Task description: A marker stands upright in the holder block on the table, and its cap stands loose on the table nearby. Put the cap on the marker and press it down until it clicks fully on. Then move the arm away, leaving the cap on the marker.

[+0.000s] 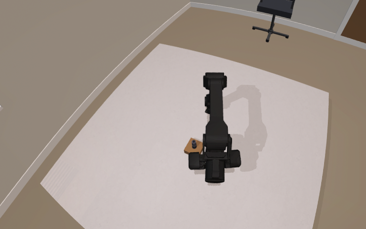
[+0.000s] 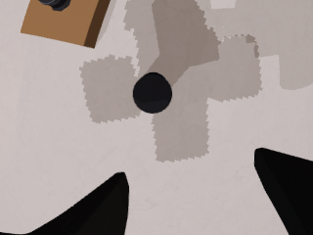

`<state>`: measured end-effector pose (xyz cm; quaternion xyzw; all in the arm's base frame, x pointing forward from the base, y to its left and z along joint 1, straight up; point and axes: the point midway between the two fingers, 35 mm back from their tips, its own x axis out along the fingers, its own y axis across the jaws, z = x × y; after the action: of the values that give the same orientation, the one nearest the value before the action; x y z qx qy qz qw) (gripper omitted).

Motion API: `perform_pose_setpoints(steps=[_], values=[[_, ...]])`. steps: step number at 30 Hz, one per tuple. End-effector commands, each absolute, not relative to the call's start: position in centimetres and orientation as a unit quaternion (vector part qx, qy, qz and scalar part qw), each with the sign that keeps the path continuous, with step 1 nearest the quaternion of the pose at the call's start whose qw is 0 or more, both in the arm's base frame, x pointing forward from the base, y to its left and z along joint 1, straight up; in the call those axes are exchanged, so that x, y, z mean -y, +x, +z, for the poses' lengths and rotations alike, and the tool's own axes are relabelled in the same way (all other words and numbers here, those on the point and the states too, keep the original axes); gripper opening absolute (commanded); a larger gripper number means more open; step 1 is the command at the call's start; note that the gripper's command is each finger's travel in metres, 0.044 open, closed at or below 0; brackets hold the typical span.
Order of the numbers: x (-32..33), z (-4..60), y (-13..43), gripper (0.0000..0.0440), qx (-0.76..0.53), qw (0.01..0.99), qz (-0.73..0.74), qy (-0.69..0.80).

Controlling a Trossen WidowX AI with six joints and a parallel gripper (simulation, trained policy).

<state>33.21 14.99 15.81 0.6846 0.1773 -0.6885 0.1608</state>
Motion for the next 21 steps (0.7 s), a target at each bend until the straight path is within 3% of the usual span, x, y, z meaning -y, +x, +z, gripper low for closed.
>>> perform_pose_setpoints(steps=[1, 21], values=[[-14.4, 14.5, 32.9, 0.0321, -0.176, 0.159, -0.706, 0.668], [-13.0, 10.3, 31.9, 0.0307, -0.181, 0.161, -0.743, 0.624]])
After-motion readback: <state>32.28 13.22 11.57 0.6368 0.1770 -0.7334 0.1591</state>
